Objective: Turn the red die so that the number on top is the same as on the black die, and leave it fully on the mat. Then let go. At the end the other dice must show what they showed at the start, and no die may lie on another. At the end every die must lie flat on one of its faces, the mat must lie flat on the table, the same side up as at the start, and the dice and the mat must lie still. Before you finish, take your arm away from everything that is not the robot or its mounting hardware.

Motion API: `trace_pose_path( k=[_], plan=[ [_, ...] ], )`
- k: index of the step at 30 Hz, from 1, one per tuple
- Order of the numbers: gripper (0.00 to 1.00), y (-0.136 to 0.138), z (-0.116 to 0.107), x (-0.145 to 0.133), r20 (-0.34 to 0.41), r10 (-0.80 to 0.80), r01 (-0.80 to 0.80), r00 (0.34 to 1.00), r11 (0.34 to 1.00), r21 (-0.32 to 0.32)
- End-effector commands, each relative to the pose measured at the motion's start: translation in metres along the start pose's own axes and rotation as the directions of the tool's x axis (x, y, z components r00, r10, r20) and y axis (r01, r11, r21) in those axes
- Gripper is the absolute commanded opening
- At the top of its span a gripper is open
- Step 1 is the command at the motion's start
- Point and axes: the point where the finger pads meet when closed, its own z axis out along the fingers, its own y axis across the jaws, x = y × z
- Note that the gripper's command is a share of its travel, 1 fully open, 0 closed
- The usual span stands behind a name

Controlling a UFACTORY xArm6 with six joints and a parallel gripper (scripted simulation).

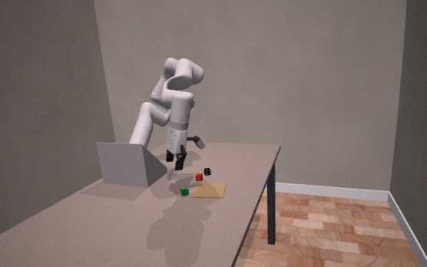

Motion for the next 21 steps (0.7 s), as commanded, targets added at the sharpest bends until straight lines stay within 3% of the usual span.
trace_pose_path(
  k=[1,2,7,21],
  plan=[
    [1.0,-0.012,-0.003,0.041,-0.085,0.057,-0.062,0.995,0.996,-0.062],
    [1.0,-0.018,-0.003,0.057,-0.125,0.082,-0.092,0.989,0.993,-0.073],
    [1.0,-0.028,-0.003,0.082,-0.19,0.123,-0.141,0.974,0.986,-0.087],
    [1.0,-0.029,-0.003,0.085,-0.196,0.127,-0.146,0.972,0.985,-0.089]
  ],
)
